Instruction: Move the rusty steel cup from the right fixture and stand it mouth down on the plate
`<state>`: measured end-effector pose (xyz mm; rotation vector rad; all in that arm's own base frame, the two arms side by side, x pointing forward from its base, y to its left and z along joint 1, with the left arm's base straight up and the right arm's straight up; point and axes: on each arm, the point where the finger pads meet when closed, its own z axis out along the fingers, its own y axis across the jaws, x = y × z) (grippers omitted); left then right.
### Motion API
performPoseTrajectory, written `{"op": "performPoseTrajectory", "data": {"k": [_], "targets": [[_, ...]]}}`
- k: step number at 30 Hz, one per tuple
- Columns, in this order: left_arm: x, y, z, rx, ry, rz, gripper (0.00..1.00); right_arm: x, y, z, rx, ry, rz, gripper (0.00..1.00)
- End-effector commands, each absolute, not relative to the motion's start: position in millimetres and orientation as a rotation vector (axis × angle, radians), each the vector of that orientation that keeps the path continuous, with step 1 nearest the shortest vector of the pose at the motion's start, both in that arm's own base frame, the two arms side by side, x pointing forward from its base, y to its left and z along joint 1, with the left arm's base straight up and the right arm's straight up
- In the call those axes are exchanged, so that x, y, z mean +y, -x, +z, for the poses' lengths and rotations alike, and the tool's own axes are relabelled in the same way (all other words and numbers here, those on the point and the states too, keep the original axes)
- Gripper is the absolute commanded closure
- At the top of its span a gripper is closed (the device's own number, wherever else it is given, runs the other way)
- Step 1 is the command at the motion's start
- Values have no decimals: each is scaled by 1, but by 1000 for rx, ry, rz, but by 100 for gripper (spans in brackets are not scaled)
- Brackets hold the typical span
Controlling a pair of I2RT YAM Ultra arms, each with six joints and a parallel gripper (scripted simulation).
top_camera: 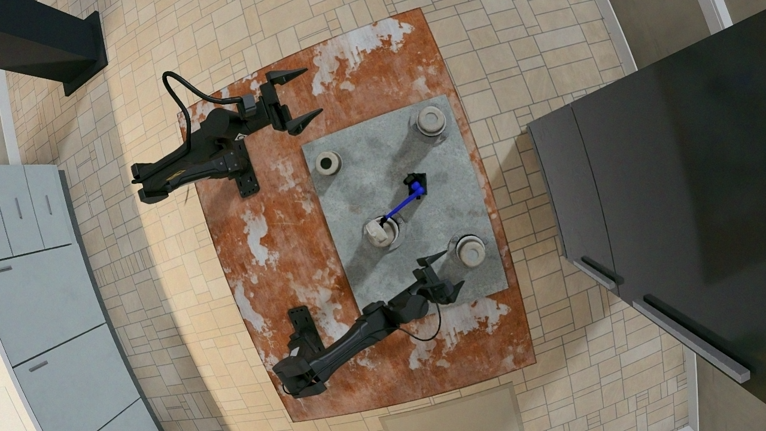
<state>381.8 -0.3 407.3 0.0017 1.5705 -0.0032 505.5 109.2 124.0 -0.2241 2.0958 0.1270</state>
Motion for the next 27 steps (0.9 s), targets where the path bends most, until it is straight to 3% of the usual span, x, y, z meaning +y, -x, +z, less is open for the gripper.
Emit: {"op": "performPoseTrajectory", "data": {"k": [1,27], "targets": [[4,-377,423,1535,3,3,0,111,-514,160,2014,211,146,0],[4,-377,423,1535,3,3,0,117,-546,119,2064,214,142,0]]}}
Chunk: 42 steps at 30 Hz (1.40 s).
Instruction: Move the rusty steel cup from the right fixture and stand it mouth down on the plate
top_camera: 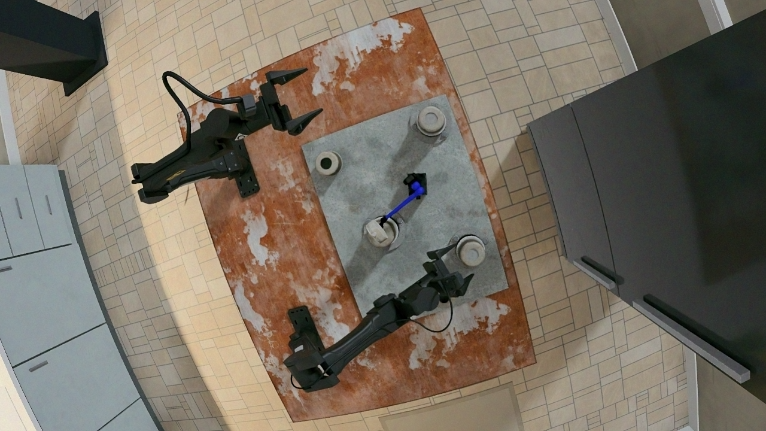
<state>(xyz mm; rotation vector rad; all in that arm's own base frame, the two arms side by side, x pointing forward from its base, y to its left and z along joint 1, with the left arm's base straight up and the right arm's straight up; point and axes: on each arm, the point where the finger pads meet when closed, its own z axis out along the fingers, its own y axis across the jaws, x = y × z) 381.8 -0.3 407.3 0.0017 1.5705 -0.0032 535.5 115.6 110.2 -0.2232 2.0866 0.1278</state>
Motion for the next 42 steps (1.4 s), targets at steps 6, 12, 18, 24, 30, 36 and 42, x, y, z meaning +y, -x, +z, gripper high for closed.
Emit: {"op": "performPoseTrajectory", "data": {"k": [6,12,18,24,30,36,42], "targets": [[4,-377,423,1535,3,3,0,118,-554,119,2049,213,143,0],[4,-377,423,1535,3,3,0,120,-561,112,2059,213,142,0],[4,-377,423,1535,3,3,0,121,-569,108,2057,212,142,0],[4,-377,423,1535,3,3,0,122,-576,104,2055,212,142,0],[4,-377,423,1535,3,3,0,122,-576,122,2026,209,145,22],[4,-377,423,1535,3,3,0,122,-577,125,2022,208,145,22],[4,-377,423,1535,3,3,0,122,-574,119,2036,210,144,22]]}}
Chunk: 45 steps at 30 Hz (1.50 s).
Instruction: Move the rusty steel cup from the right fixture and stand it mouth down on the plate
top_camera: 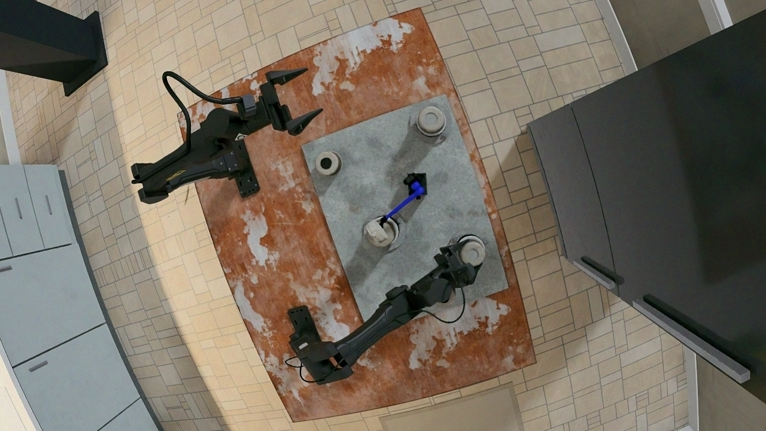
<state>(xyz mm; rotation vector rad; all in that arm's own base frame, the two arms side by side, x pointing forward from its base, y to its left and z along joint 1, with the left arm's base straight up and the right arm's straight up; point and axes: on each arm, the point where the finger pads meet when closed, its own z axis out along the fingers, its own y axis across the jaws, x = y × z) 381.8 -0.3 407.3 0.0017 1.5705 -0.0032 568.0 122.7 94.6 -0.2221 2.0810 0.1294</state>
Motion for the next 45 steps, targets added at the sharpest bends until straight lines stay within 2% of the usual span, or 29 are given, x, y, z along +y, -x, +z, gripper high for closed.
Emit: {"op": "performPoseTrajectory", "data": {"k": [1,45], "targets": [[4,-377,423,1535,3,3,0,122,-574,119,2036,210,144,22],[4,-377,423,1535,3,3,0,122,-574,119,2036,210,144,24]]}}
